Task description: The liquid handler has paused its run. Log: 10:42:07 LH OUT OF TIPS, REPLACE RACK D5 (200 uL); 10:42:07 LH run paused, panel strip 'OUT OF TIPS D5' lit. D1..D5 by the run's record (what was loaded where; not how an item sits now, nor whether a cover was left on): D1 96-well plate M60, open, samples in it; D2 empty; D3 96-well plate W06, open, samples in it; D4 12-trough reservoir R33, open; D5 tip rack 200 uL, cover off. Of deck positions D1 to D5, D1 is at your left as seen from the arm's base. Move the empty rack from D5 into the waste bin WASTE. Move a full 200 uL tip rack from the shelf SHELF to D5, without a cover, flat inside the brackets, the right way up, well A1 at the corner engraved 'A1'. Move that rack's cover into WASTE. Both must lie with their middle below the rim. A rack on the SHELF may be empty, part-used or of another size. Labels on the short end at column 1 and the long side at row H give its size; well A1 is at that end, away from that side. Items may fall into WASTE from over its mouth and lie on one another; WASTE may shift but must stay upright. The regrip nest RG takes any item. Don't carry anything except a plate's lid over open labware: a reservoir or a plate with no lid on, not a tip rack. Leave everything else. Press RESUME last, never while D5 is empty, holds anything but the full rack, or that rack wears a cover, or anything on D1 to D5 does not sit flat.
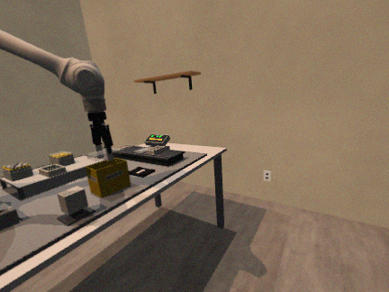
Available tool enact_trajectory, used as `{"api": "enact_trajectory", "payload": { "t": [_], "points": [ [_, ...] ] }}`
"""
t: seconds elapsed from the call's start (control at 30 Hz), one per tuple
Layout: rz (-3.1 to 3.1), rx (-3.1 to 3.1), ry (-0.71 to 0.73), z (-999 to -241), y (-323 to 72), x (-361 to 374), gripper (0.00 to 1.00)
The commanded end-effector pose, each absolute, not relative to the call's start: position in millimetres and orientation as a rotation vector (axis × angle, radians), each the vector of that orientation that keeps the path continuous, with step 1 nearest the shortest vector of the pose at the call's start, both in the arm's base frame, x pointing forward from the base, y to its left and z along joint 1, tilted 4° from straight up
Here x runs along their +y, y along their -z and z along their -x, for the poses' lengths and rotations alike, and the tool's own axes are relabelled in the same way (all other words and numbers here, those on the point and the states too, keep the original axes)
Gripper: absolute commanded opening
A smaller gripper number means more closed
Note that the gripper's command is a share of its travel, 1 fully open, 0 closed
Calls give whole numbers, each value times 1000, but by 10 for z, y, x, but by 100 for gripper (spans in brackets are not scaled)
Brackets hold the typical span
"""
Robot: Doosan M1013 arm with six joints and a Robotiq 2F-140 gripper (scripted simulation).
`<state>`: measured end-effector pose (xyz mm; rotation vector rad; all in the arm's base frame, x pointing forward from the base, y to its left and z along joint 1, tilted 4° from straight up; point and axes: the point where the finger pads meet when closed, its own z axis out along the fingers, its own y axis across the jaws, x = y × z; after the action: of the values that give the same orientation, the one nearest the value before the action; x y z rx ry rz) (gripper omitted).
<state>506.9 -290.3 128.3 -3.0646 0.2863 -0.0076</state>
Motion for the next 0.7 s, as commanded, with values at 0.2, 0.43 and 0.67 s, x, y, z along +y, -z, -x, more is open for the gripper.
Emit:
{"api": "enact_trajectory", "payload": {
  "t": [0.2, 0.43, 0.67],
  "points": [
    [3065, 286, 8, -5069, -1255, -2901, 0],
    [3065, 286, 8, -5069, -1238, -2900, 0],
    [3065, 286, 8, -5069, -1223, -2899, 0]
  ]
}}
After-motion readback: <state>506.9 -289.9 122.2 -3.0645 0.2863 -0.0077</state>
